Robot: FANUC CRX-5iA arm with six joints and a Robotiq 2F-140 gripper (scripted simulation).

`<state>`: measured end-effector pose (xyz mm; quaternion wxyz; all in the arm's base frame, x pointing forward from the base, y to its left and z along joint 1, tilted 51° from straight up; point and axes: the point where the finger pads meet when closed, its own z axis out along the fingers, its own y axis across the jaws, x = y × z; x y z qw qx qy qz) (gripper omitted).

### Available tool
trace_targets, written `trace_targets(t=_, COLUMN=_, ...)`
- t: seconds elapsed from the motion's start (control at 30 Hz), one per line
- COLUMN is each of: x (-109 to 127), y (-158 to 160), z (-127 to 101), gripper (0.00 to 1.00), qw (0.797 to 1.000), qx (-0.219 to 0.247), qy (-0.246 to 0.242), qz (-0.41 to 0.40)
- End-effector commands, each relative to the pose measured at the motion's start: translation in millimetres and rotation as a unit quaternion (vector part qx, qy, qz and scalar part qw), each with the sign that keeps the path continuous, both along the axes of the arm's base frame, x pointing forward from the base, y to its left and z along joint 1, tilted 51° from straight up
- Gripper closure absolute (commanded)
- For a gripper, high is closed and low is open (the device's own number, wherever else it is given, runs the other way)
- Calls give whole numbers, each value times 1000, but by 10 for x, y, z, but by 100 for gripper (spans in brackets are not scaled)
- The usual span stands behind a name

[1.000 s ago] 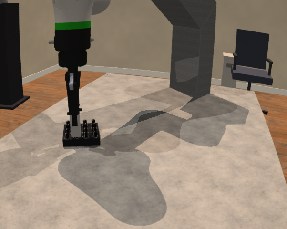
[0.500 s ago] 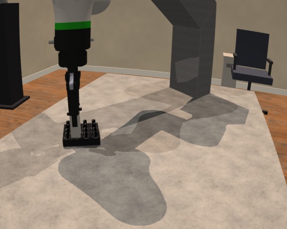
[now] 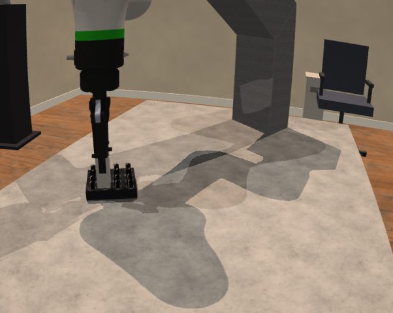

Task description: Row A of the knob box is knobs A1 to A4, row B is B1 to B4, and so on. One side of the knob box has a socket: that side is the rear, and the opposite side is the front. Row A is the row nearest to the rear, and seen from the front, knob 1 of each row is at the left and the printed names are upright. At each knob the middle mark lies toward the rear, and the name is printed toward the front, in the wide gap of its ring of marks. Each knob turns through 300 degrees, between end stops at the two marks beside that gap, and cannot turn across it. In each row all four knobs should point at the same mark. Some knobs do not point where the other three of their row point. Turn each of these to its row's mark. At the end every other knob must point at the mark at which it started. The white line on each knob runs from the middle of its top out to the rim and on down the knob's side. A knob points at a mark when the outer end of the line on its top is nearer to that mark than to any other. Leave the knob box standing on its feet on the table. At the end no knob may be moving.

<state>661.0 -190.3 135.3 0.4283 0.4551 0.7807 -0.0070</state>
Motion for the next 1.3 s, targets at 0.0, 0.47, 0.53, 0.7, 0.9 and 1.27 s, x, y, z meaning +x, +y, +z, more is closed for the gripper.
trace_targets(t=0.0, x=-1, y=2, z=2, gripper=88, qw=1000, qx=0, qy=0, qz=0)
trace_targets(t=0.47, x=-166, y=102, z=160, gripper=88, qw=1000, qx=0, qy=0, qz=0)
trace_targets(t=0.53, x=-200, y=122, z=193, gripper=88, qw=1000, qx=0, qy=0, qz=0)
trace_targets(t=0.7, x=-247, y=151, z=238, gripper=88, qw=1000, qx=0, qy=0, qz=0)
trace_targets(t=0.9, x=-251, y=153, z=242, gripper=88, qw=1000, qx=0, qy=0, qz=0)
trace_targets(t=1.27, x=-256, y=156, z=246, gripper=0, qw=1000, qx=0, qy=0, qz=0)
